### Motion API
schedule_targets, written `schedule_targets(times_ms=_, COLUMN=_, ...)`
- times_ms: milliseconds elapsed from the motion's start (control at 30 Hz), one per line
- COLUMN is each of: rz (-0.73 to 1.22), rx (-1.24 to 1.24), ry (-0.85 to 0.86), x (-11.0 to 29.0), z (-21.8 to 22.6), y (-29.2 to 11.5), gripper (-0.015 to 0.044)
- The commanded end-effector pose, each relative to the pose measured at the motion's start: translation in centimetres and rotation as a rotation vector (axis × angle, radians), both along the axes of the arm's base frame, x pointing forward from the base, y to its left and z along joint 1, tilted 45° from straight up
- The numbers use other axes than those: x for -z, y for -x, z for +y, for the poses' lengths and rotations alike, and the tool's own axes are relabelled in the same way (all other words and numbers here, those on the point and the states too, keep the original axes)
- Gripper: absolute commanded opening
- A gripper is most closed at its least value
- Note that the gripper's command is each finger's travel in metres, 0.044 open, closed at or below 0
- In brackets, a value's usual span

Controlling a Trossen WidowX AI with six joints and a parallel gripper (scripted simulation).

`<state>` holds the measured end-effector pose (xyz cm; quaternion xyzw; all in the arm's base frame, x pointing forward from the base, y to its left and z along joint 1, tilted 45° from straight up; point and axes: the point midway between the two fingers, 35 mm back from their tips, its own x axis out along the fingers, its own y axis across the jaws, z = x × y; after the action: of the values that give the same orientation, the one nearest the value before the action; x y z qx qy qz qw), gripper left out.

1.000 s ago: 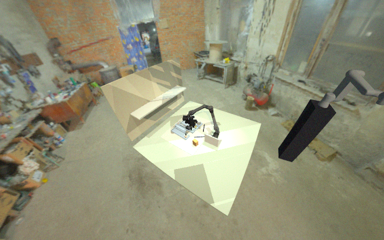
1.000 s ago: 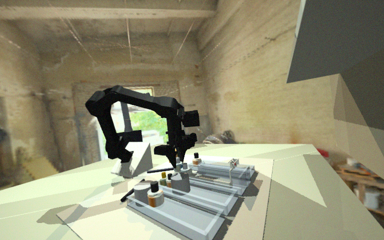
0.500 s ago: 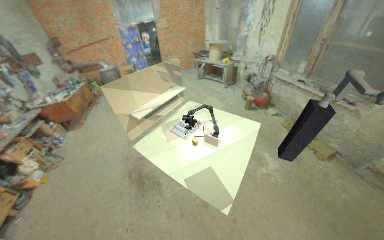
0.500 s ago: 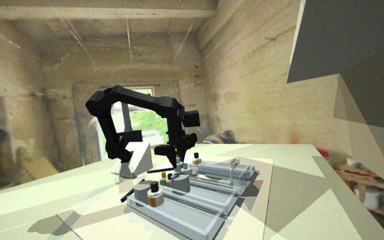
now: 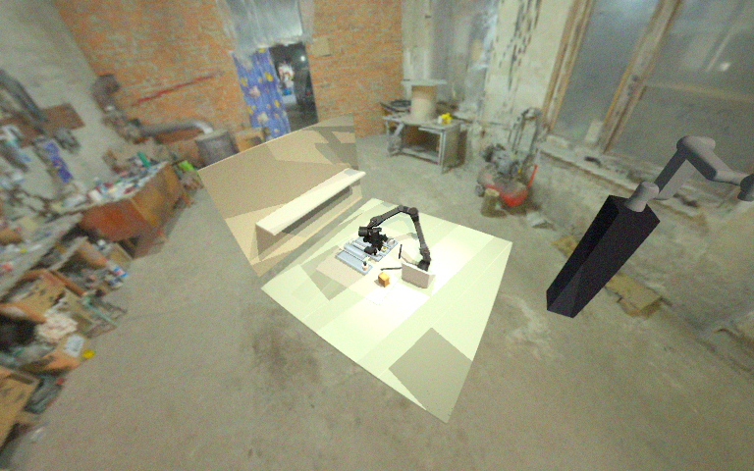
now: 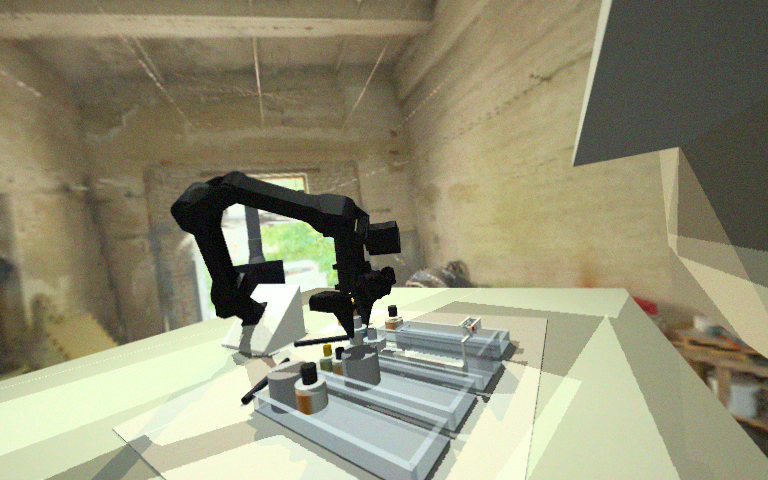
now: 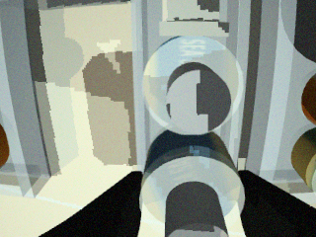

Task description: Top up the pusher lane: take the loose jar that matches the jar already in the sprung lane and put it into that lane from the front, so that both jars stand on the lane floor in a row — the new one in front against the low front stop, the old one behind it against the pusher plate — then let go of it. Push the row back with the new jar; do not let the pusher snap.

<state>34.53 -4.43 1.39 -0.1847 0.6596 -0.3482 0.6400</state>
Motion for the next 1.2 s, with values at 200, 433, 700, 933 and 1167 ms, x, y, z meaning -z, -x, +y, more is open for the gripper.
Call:
schedule_targets(times_ms=200, rz=-0.022, rx=-0.006, ry=0.013, x=0.13, z=-0.45, y=-0.47, gripper=0.0)
schedule_targets(times_ms=433, rz=-0.022, rx=-0.006, ry=0.013, x=0.3, z=-0.63, y=-0.41, gripper=0.0)
schedule_targets(times_ms=700, rz=-0.022, rx=-0.006, ry=0.013, x=0.49, z=-0.83, y=-0.33, gripper=0.0)
schedule_targets(times_ms=933, rz=-0.022, rx=-0.006, ry=0.014, x=0.66, z=-1.01, y=-0.25, gripper=0.0)
schedule_targets(times_ms=1167, rz=-0.022, rx=-0.006, ry=0.014, x=0.8, z=-1.2, y=-0.17, gripper=0.0)
